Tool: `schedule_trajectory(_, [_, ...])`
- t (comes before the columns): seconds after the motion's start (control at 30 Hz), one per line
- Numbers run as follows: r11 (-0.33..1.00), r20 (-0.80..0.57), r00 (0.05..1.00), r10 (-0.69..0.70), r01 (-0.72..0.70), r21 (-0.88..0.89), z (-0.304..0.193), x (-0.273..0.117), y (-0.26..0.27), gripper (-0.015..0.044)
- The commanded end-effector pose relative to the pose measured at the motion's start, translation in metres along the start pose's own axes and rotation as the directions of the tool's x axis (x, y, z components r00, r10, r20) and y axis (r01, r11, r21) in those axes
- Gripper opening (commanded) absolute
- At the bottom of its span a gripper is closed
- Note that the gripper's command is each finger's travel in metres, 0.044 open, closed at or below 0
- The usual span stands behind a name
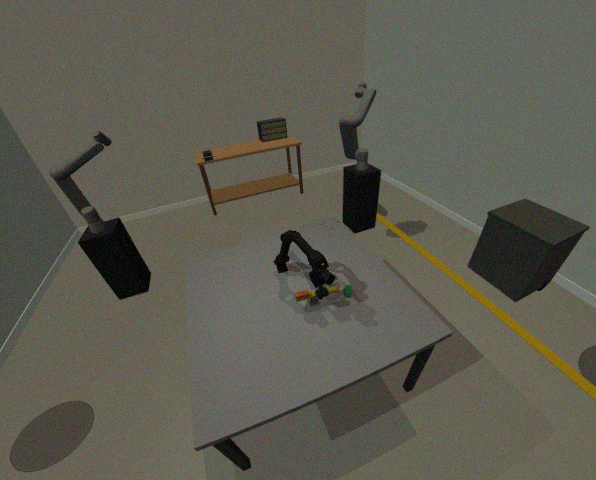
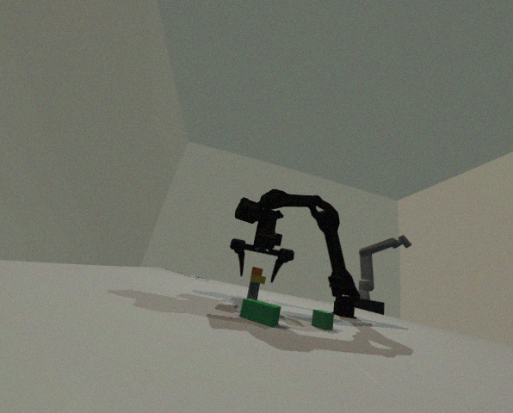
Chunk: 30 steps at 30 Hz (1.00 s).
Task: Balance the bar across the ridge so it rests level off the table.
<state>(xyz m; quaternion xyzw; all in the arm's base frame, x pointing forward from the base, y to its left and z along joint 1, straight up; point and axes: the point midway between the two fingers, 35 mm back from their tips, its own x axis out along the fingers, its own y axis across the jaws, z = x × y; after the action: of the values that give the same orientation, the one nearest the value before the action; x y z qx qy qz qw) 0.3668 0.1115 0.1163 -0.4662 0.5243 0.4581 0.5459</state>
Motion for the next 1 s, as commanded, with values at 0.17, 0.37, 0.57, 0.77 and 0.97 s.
schedule_trajectory(0.17, [0.999,0.023,0.999,-0.049,0.049,0.001,0.001,-0.081,-0.001,0.0440])
schedule_trajectory(0.37, [0.998,0.028,0.998,-0.059,0.059,0.001,-0.001,-0.099,0.002,0.0440])
schedule_trajectory(0.57, [0.998,0.028,0.998,-0.059,0.059,0.001,-0.001,-0.099,0.002,0.0440])
schedule_trajectory(0.77, [0.998,0.028,0.998,-0.059,0.059,0.001,-0.001,-0.099,0.002,0.0440])
schedule_trajectory(0.97, [0.998,0.028,0.998,-0.059,0.059,0.001,-0.001,-0.099,0.002,0.0440])
